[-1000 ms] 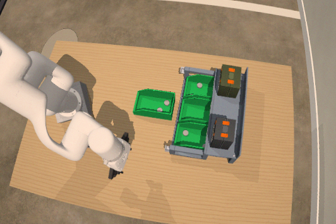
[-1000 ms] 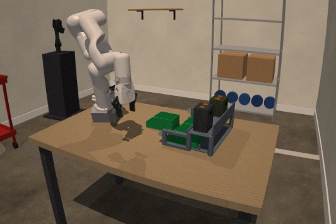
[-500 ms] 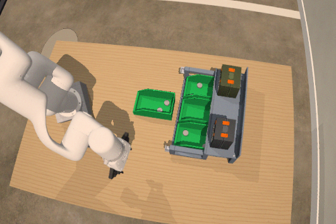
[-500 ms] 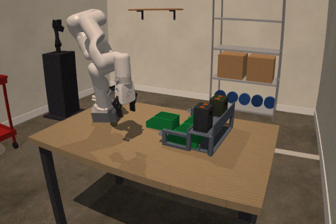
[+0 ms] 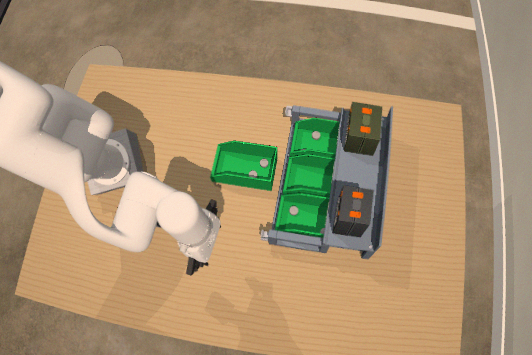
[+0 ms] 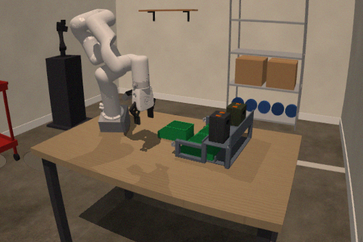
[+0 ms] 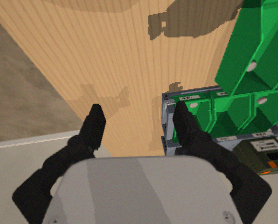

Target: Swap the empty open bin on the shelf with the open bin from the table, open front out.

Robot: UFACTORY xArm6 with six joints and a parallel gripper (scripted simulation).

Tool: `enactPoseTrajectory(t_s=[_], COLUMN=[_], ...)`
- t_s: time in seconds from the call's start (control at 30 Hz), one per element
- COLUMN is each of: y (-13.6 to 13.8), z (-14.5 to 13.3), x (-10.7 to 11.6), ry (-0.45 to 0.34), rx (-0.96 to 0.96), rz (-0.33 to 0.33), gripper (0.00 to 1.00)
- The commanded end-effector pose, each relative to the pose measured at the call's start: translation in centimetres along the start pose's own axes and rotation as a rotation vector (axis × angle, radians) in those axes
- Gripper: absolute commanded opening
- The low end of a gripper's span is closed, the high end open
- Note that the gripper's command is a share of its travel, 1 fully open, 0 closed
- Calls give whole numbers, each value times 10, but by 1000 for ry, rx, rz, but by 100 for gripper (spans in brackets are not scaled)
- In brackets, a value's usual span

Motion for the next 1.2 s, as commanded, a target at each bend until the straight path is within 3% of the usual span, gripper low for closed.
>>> enactPoseTrajectory(t_s=[0.0,0.3,0.37,0.83,1.17], y=[25,101,101,229,267], z=[-18,-49,-49,-61,-56], x=[5,17,17,35,41], ry=[9,31,31,31,22], rx=[11,44,44,89,100], rz=[-7,-9,-9,24,38], gripper=[100,100,100,100,100])
Point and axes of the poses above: the point where the finger pads meet when closed, its own x axis back along the fingers, its own y axis across the jaws, z = x × y, the point moved 6 cm from there along x, back along the fingers, and after that the axes turned 3 degrees about -x, right-handed, at the moved point
